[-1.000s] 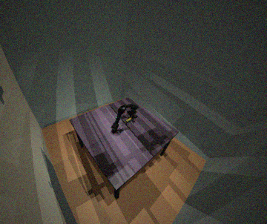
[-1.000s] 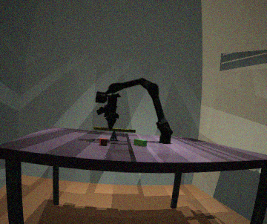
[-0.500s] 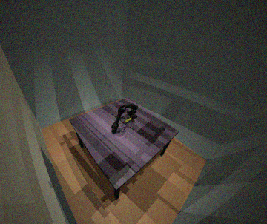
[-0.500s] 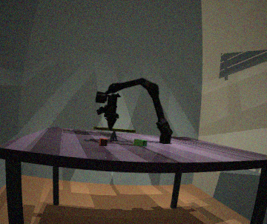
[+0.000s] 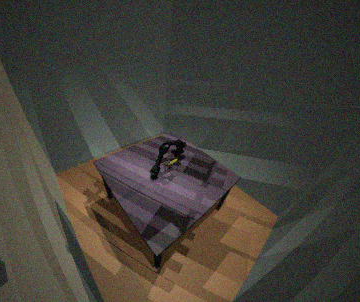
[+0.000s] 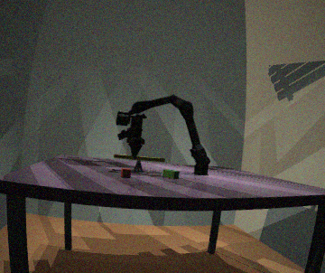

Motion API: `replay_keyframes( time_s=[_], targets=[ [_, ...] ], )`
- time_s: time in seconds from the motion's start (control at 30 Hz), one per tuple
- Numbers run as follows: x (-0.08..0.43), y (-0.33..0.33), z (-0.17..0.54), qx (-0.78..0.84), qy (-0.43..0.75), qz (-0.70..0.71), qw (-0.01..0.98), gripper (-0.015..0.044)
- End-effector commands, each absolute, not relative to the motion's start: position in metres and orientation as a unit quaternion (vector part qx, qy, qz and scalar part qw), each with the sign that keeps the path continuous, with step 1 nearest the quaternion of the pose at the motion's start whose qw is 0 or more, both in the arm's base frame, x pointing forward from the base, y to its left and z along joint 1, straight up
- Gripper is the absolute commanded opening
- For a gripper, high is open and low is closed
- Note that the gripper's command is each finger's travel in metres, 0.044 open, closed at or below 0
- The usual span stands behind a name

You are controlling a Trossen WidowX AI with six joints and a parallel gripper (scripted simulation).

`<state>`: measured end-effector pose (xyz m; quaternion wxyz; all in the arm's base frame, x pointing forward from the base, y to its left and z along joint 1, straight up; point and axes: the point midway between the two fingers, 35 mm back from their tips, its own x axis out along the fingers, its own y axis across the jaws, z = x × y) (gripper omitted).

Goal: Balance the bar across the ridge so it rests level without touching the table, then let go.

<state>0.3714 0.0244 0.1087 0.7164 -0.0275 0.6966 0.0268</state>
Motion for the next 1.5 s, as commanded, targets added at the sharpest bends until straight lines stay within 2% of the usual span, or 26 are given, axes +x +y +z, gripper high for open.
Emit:
replay_keyframes(
  time_s=[0.0, 0.77, 1.1, 1.23, 1.47],
  targets=[
    [0.371, 0.024, 0.109, -0.028, 0.697, 0.027, 0.716, 0.0171],
    [0.371, 0.024, 0.109, -0.028, 0.697, 0.027, 0.716, 0.0185],
    [0.371, 0.024, 0.109, -0.028, 0.697, 0.027, 0.716, 0.0440],
    [0.373, 0.024, 0.117, -0.028, 0.695, 0.027, 0.718, 0.0440],
    [0.369, 0.024, 0.200, -0.027, 0.685, 0.027, 0.728, 0.0440]
  ],
)
